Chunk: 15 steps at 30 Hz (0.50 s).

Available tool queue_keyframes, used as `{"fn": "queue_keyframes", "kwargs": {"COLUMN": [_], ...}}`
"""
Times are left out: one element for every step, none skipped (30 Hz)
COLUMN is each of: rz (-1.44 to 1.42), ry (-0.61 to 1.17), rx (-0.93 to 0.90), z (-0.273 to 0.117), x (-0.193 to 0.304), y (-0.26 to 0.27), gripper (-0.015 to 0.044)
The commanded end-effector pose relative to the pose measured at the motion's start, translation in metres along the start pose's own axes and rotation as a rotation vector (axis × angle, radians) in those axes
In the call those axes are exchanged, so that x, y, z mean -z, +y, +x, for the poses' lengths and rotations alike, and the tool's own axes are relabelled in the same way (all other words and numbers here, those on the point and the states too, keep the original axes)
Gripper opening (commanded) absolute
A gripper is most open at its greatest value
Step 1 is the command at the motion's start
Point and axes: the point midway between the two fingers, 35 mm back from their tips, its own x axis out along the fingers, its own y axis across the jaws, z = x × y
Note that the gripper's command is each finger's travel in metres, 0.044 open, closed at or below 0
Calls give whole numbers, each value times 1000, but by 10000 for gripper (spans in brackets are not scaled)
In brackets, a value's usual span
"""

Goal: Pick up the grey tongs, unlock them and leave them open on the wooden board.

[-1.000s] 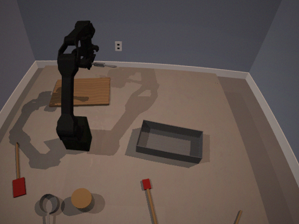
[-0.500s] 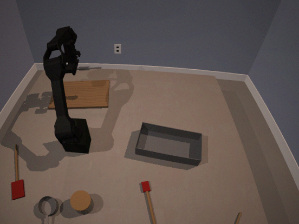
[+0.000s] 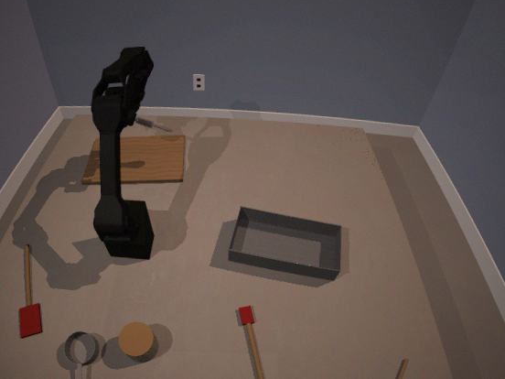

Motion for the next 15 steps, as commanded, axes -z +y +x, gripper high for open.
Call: {"fn": "queue_keyframes", "kwargs": {"rz": [23,29,35,41,47,52,55,56,56,56,56,56,56,56,56], "ry": [-186,-228,-271,-314,-356,-391,-411,-418,-418,-418,-418,-418,-418,-418,-418], "rx": [5,8,12,16,22,26,29,30,30,30,30,30,30,30,30], "z": [-6,-8,-10,-12,-15,-17,-18,-19,-19,-19,-19,-19,-19,-19,-19], "x": [4,5,6,8,9,10,10,11,11,11,11,11,11,11,11], "y": [0,0,0,0,-1,-1,-1,-1,-1,-1,-1,-1,-1,-1,-1], "gripper": [-150,-150,-150,-150,-150,-150,-150,-150,-150,-150,-150,-150,-150,-150,-150]}}
